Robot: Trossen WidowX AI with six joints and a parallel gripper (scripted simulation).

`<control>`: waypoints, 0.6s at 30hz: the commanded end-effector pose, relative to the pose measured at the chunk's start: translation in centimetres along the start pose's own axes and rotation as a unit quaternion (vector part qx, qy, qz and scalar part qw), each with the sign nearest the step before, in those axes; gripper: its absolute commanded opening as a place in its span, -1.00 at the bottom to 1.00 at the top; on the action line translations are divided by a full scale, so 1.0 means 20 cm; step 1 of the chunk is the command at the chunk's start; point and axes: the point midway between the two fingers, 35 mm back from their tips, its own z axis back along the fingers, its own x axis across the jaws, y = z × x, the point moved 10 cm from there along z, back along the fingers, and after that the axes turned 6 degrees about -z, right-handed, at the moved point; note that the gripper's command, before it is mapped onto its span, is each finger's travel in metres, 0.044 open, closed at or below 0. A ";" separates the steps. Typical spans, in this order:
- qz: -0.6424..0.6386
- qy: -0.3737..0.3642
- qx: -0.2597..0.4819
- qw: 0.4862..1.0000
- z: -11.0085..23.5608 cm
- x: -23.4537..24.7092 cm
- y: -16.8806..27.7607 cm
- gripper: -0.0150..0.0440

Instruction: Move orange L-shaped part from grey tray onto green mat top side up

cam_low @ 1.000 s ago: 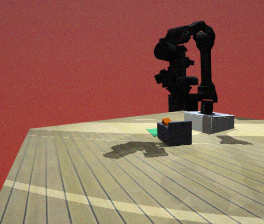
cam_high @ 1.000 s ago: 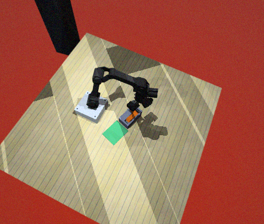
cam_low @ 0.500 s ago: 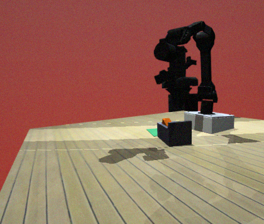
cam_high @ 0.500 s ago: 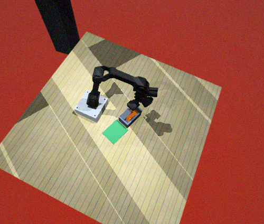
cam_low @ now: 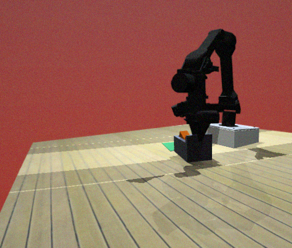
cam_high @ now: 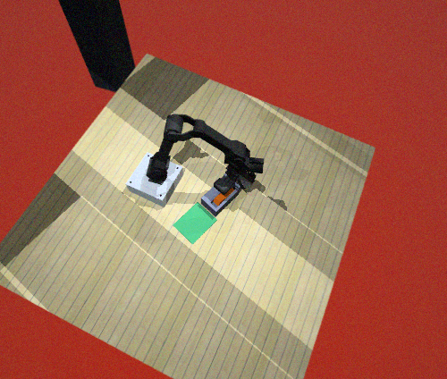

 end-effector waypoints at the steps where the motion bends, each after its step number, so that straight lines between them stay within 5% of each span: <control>1: -0.003 0.002 -0.001 1.000 -0.03 0.00 0.00 0.12; 18: -0.003 0.002 -0.001 1.000 -0.17 0.00 0.00 0.12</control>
